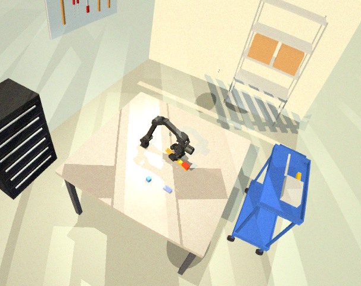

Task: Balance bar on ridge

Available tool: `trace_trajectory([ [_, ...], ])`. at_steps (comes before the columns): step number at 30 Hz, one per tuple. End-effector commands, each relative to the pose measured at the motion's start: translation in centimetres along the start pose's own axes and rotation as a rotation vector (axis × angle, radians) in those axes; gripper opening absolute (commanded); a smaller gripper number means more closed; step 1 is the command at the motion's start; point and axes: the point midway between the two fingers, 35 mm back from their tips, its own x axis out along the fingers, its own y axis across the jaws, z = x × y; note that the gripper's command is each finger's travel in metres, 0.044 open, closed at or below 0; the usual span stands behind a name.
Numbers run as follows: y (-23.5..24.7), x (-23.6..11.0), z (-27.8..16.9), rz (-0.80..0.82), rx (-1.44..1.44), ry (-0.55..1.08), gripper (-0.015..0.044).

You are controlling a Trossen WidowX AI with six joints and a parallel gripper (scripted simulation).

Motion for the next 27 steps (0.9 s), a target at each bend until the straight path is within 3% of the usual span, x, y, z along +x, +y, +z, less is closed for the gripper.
trace_trajectory([
  [1,0.0,-1.7,0.1,-0.007,-0.005,0.017,0.0000],
  [11,-0.2,-3.1,0.5,-0.008,0.002,0.016,0.0000],
  [27,-5.3,-3.4,4.2,-0.013,0.180,0.012,0.0000],
])
